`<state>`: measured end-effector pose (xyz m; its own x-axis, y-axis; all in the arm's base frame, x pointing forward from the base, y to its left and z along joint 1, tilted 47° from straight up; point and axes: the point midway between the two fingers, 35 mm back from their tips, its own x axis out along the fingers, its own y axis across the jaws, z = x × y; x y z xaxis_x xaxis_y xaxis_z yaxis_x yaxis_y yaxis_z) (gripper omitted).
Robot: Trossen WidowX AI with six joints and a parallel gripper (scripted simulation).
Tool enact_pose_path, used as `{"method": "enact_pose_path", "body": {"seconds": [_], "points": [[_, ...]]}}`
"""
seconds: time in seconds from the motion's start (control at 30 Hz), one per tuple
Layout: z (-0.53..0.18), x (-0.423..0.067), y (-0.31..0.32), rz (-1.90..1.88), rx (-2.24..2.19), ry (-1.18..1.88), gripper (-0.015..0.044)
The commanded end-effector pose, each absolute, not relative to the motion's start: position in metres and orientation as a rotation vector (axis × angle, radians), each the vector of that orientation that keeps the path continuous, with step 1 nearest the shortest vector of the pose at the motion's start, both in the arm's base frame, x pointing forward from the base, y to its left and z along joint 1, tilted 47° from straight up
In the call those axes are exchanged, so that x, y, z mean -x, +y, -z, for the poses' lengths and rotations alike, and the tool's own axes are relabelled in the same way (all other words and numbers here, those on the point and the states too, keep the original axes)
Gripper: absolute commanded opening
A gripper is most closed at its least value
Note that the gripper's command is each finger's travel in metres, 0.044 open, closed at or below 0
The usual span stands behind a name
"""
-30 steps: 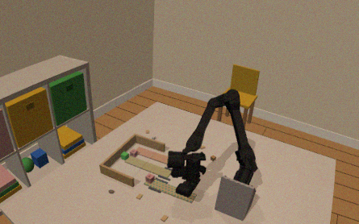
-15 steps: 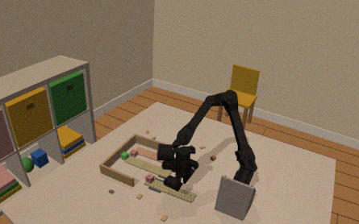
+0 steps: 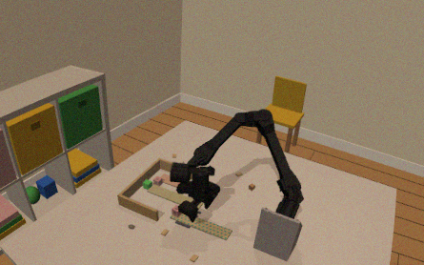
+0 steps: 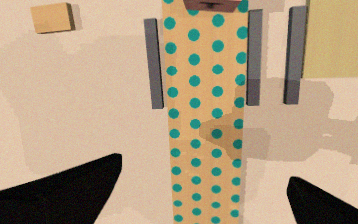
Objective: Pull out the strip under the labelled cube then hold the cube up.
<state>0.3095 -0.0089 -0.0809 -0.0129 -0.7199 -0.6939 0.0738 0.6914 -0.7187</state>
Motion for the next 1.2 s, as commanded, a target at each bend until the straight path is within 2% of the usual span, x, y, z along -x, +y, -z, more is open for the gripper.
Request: {"method": "enact_pose_path", "body": {"seconds": [0.0, 0.77, 1.0, 1.17], "points": [[0.080, -0.325, -0.008, 0.685, 0.571, 1.456, 0.0440], [0.070, -0.413, -0.002, 0.686, 0.569, 1.451, 0.0440], [0.076, -0.413, -0.008, 0.686, 0.569, 1.451, 0.0256], [0.082, -0.413, -0.014, 0.686, 0.569, 1.451, 0.0250]]}}
